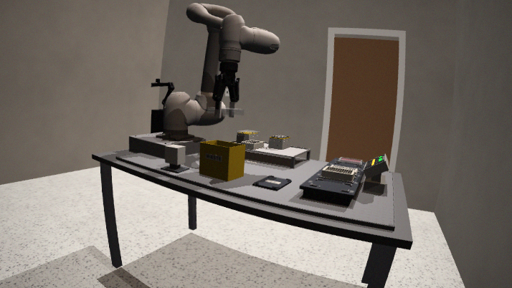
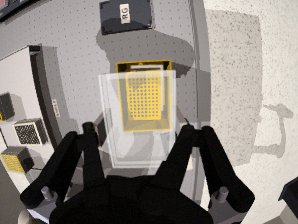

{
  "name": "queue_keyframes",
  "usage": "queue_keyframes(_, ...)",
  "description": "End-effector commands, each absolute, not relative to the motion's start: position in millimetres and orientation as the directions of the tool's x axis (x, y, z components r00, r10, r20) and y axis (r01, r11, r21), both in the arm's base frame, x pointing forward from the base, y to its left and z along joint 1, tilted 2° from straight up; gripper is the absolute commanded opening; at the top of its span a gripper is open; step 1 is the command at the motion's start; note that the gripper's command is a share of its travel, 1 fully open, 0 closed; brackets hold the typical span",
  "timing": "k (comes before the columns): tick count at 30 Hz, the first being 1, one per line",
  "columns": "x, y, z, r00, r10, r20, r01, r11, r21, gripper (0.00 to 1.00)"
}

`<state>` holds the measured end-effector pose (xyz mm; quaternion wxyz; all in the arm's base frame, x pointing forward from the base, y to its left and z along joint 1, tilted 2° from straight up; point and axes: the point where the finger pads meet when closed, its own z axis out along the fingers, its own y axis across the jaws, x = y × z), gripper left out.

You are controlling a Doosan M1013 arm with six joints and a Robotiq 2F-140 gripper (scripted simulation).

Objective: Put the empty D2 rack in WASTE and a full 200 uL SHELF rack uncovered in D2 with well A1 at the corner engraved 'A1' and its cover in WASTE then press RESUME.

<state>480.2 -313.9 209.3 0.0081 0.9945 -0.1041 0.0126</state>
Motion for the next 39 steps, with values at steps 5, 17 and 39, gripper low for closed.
queue_keyframes(5, 480.2, -313.9, 209.3, 0.978, -0.207, 0.027, -0.207, -0.978, 0.013, 0.0)
queue_keyframes(17, 480.2, -313.9, 209.3, 0.978, -0.207, 0.027, -0.207, -0.978, 0.013, 0.0)
queue_keyframes(39, 480.9, -314.4, 179.4, 0.978, -0.207, 0.027, -0.207, -0.978, 0.013, 0.0)
